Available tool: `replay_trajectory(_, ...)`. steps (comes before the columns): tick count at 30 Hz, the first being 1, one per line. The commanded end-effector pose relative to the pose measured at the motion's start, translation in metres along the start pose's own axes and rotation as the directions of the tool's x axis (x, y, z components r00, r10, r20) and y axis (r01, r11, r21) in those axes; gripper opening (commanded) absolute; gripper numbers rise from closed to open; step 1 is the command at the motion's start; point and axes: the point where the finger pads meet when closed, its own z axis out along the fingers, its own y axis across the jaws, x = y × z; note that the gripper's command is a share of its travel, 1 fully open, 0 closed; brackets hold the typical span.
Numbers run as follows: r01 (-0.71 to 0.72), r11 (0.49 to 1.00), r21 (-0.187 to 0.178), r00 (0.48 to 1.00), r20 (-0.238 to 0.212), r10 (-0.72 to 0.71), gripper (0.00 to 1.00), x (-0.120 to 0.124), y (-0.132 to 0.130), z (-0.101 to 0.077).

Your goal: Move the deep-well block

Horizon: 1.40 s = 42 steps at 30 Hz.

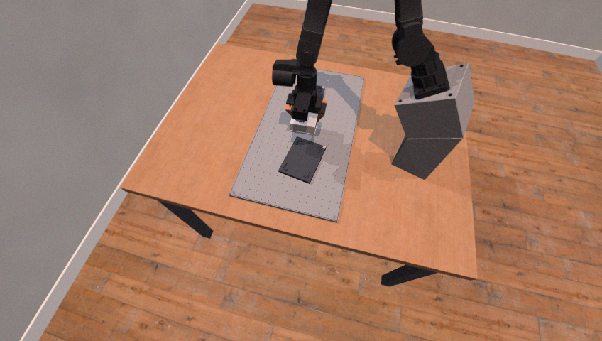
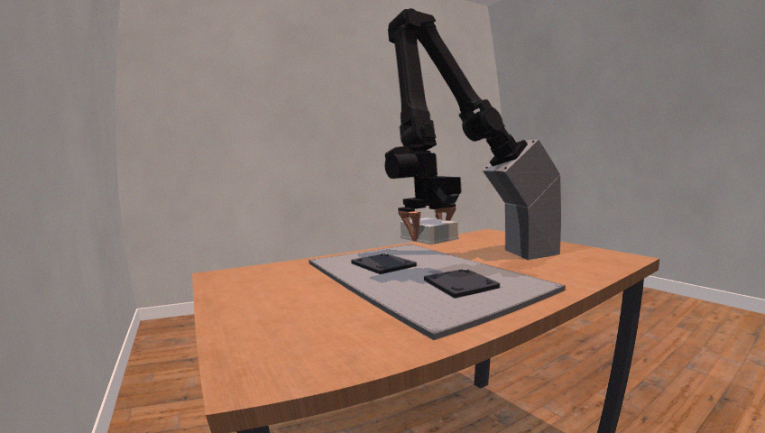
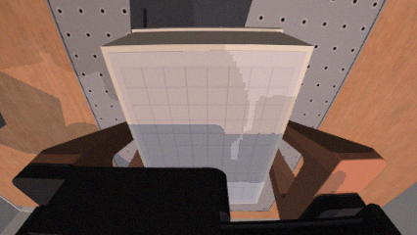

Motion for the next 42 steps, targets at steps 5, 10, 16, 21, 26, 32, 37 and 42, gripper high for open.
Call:
replay_trajectory(5, 0.024, 1.0, 0.018, 1.0, -0.002, -0.024, 0.0, 0.02, -0.008, -0.008)
replay_trajectory(10, 0.023, 0.999, 0.024, 1.0, -0.003, -0.023, 0.0, 0.036, -0.013, -0.008)
replay_trajectory(16, 0.022, 0.999, 0.036, 1.0, -0.006, -0.022, 0.0, 0.057, -0.023, -0.01)
replay_trajectory(21, 0.022, 0.999, 0.036, 1.0, -0.007, -0.022, 0.0, 0.068, -0.024, -0.01)
replay_trajectory(26, 0.023, 0.999, 0.037, 1.0, -0.008, -0.023, 0.0, 0.085, -0.026, -0.01)
replay_trajectory(32, 0.024, 0.999, 0.038, 1.0, -0.01, -0.024, 0.0, 0.105, -0.028, -0.011)
replay_trajectory(37, 0.025, 0.999, 0.039, 1.0, -0.012, -0.025, 0.0, 0.119, -0.03, -0.011)
replay_trajectory(42, 0.026, 0.999, 0.039, 1.0, -0.013, -0.025, 0.0, 0.133, -0.032, -0.012)
